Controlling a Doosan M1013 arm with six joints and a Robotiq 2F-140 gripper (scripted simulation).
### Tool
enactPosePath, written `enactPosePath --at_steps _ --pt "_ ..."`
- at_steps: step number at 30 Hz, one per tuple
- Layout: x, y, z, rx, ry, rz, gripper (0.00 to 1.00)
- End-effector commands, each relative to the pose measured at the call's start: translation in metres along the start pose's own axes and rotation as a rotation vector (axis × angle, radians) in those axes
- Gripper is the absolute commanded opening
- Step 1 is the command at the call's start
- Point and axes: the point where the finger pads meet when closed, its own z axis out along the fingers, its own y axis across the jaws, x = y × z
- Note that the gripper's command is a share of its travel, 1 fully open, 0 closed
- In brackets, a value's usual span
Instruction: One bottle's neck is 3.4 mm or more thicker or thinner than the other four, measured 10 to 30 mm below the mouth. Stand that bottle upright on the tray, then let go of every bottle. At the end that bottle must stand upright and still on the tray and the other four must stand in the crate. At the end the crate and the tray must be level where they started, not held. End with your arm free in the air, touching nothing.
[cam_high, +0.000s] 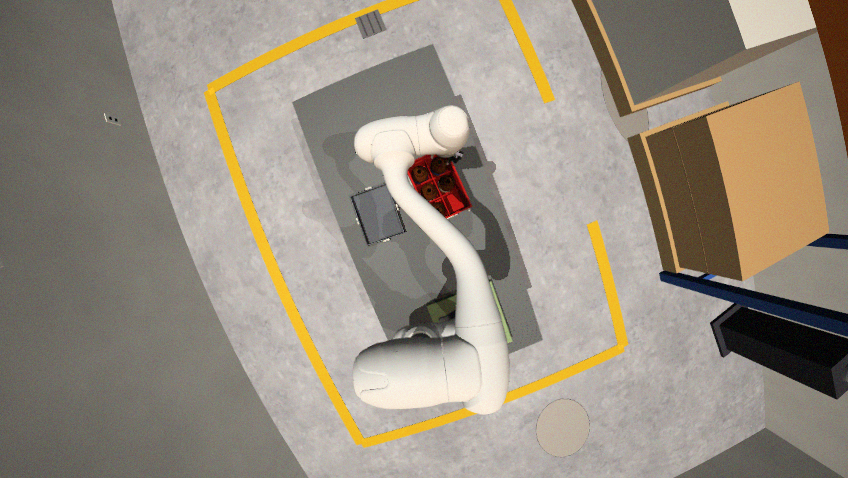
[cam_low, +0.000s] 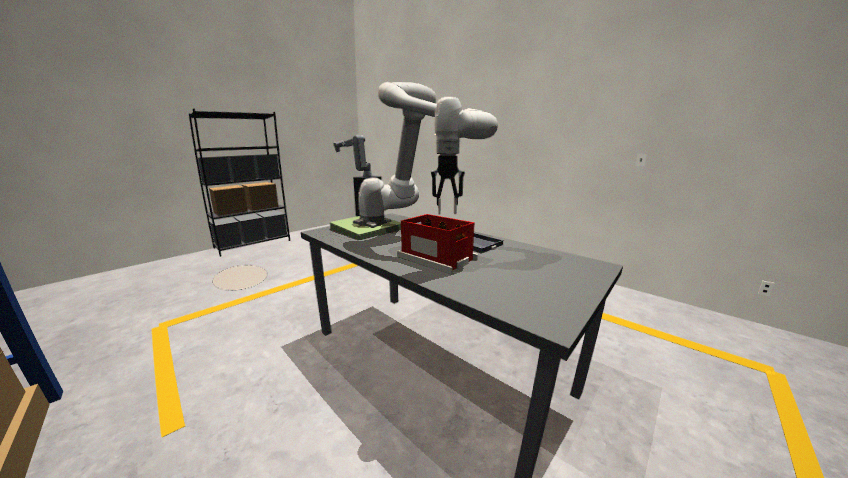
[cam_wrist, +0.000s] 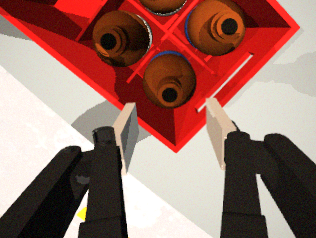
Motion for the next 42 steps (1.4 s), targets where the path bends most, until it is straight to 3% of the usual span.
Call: enactPosePath --at_steps 1,42 --pt "0.0 -0.001 0.003 0.003 0.009 -0.001 0.38" --pt "0.0 -0.001 0.042 0.003 0.009 -0.001 0.38"
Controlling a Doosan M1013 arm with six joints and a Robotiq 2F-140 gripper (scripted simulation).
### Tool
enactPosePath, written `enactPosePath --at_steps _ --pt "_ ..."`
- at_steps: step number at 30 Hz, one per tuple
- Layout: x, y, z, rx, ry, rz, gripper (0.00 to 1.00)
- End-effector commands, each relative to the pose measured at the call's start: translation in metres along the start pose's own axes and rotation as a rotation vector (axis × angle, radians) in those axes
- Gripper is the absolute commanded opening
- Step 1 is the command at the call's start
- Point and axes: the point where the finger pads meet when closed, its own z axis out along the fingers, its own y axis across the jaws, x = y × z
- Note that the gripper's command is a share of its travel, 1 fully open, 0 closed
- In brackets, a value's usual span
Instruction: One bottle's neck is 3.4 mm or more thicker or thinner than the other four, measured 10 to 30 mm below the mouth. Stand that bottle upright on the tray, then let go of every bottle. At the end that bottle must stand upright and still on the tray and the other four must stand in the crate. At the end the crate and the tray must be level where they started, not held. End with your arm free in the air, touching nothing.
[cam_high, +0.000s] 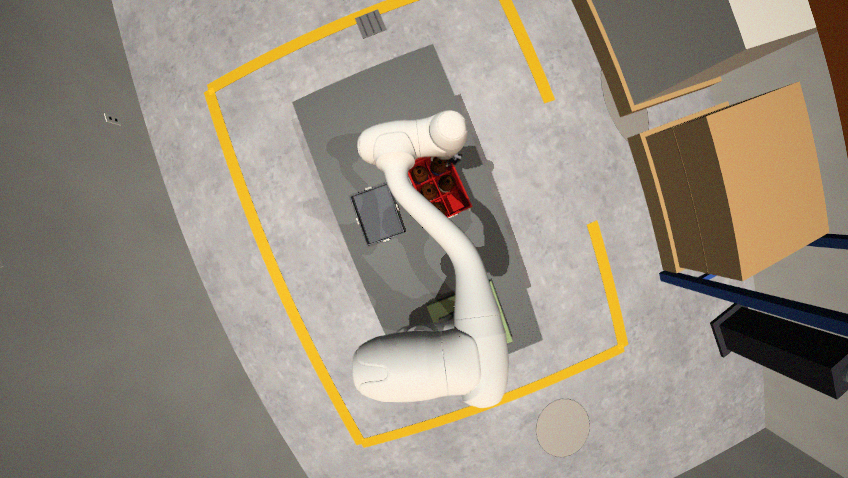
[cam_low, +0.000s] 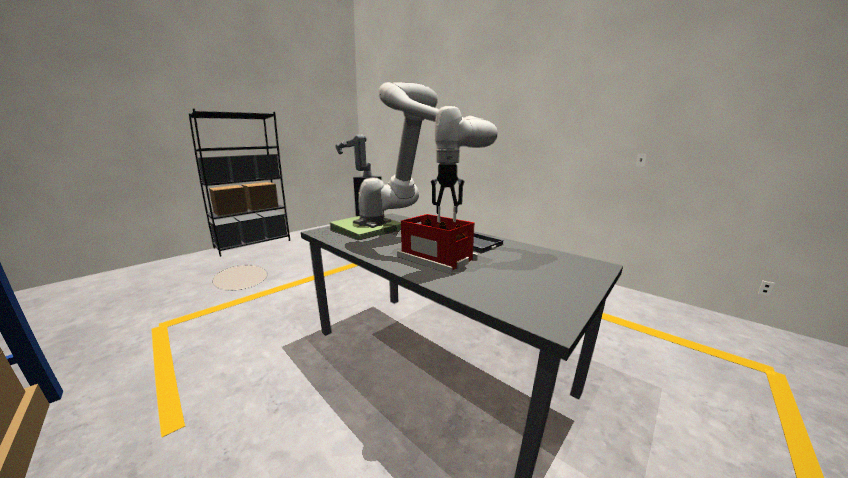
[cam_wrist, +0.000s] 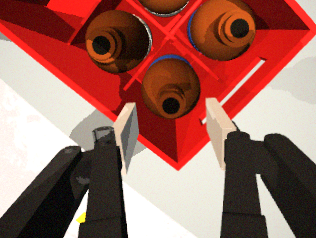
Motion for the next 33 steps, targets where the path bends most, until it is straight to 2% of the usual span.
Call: enactPosePath --at_steps 1,33 --pt "-0.0016 -0.0005 0.0083 -0.001 0.001 -0.002 0.38" --pt "-0.0016 -0.0004 0.0129 -0.001 0.001 -0.002 0.38"
